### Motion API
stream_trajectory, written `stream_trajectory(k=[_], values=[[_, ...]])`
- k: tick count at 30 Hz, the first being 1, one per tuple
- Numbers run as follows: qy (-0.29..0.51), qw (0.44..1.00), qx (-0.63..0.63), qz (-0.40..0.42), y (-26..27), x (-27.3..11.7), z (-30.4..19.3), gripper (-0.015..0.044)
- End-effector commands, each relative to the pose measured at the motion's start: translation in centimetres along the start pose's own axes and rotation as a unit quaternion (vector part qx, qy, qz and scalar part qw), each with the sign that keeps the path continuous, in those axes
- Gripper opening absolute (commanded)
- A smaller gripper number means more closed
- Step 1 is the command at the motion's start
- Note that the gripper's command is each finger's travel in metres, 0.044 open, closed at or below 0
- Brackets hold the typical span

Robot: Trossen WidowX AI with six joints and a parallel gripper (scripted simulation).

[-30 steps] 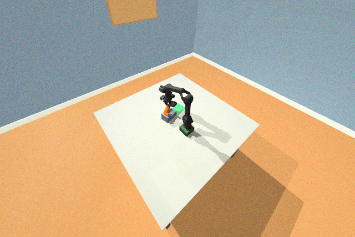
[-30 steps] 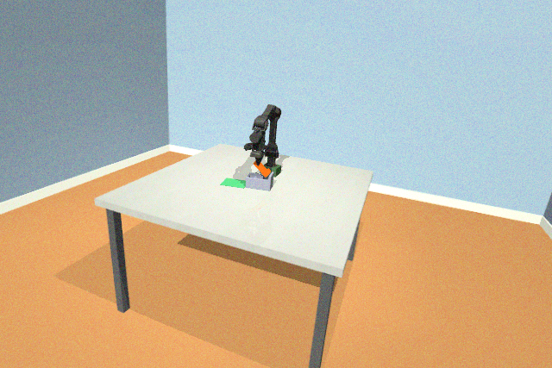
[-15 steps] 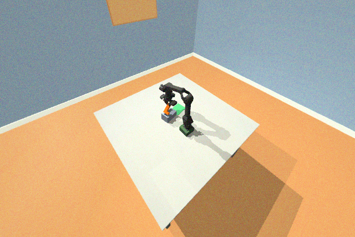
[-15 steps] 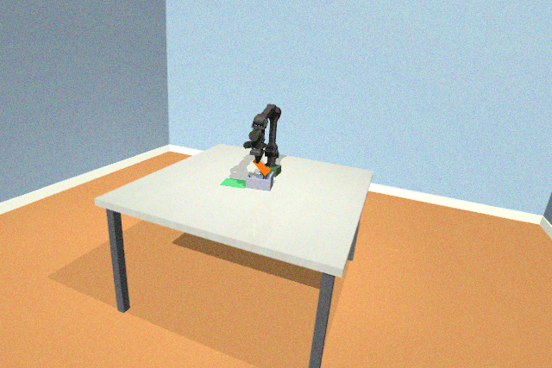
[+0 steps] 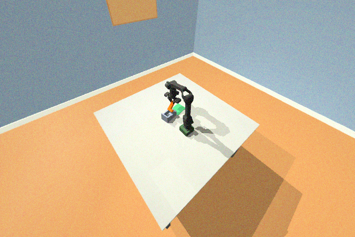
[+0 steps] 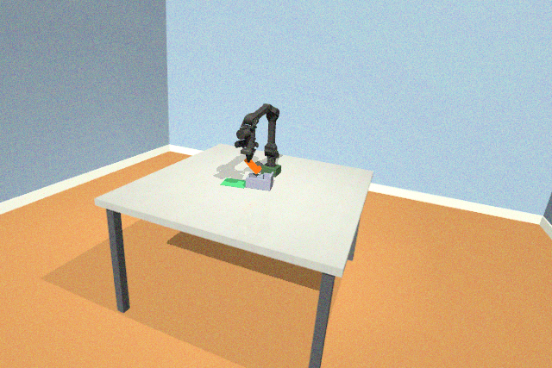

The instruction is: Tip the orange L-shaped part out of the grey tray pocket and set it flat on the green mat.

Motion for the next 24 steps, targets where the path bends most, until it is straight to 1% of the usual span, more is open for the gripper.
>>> stream_trajectory(k=[1, 19, 24], values=[[-0.004, 1.0, -0.001, 0.003, -0.2, -0.1, 1.8, 0.0], [-0.007, 1.0, -0.001, 0.002, -1.2, -0.2, 10.0, 0.0], [-0.007, 1.0, -0.001, 0.002, -1.3, -0.2, 10.5, 0.0]])
Point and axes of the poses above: the point midway between the two fingers, 35 mm back from their tips, its own x axis out along the fingers, its own y axis across the jaws, z = x × y, the point moved 9 cm from there along -x, back along the fingers, and after that the axes turned 2 degrees about -x, right-handed, at the moved point
